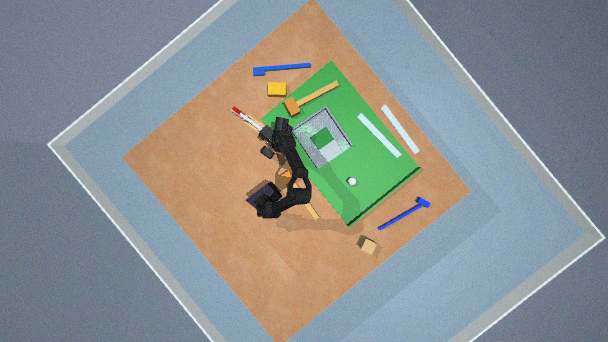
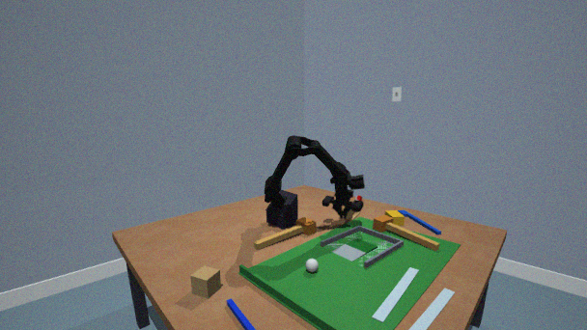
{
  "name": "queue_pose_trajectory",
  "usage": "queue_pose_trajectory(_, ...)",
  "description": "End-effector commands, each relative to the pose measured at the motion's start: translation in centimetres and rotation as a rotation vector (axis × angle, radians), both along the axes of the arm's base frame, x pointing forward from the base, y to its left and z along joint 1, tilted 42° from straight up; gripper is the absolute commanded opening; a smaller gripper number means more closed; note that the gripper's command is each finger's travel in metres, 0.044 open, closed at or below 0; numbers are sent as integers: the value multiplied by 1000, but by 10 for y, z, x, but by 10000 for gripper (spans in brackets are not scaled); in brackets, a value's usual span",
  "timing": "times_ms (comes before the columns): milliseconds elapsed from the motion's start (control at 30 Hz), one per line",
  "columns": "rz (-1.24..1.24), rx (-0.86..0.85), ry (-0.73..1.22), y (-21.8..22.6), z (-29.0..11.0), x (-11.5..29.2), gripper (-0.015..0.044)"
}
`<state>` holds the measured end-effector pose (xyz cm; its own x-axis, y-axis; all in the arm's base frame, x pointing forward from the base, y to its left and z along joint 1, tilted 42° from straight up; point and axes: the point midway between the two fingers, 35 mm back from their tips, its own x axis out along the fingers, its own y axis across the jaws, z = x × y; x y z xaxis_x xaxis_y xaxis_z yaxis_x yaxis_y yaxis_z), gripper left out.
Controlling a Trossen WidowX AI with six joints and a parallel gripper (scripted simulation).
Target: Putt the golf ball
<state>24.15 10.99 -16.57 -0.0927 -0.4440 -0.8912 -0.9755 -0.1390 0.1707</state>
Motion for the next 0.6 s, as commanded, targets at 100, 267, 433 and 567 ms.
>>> queue_pose_trajectory(100, 0, 2, -2, 14, 13, 3, 0)
queue_pose_trajectory(267, 0, 5, 0, 43, 44, 6, 0)
queue_pose_trajectory(433, 0, 4, 1, 66, 74, 3, 0)
queue_pose_trajectory(567, 0, 4, 2, 67, 75, 3, 0)
